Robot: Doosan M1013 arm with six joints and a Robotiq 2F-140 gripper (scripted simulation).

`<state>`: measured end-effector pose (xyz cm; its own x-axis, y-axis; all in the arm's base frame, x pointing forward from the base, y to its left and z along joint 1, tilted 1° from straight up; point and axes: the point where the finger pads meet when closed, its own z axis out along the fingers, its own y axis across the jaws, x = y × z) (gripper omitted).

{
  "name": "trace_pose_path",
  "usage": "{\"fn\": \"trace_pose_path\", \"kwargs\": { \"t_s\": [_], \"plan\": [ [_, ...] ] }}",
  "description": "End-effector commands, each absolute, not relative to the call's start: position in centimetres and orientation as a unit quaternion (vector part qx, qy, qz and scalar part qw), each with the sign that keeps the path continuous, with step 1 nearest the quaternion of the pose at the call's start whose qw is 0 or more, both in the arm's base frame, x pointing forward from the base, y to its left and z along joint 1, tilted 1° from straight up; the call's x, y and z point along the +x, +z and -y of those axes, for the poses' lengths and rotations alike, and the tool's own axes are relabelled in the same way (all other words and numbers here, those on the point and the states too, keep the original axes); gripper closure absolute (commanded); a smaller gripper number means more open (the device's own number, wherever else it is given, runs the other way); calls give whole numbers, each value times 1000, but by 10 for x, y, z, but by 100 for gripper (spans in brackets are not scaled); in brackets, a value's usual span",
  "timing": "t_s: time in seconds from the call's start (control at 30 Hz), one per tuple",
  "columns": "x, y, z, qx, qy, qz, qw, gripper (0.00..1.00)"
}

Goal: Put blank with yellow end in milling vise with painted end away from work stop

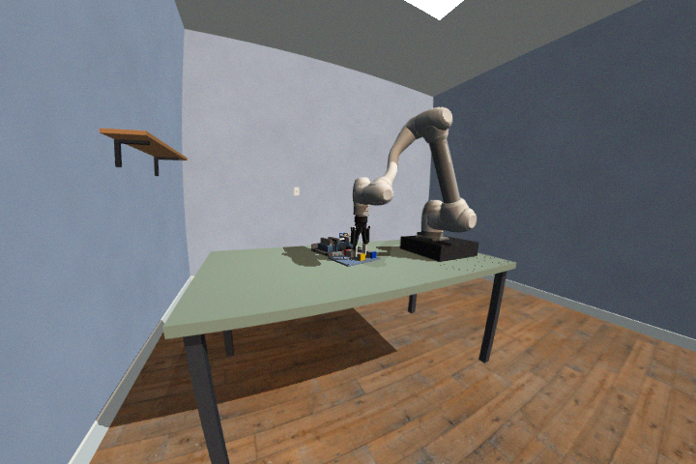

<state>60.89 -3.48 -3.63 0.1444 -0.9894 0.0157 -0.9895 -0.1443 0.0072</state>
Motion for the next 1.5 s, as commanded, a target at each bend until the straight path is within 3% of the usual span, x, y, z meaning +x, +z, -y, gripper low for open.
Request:
{"fn": "trace_pose_path", "kwargs": {
  "t_s": [0.0, 0.13, 0.17, 1.47],
  "plan": [
    [609, -37, 35, 756, 4, 654, 8, 56],
    [609, -37, 35, 756, 4, 654, 8, 56],
    [609, -37, 35, 756, 4, 654, 8, 100],
    [609, -37, 35, 756, 4, 654, 8, 100]
  ]
}}
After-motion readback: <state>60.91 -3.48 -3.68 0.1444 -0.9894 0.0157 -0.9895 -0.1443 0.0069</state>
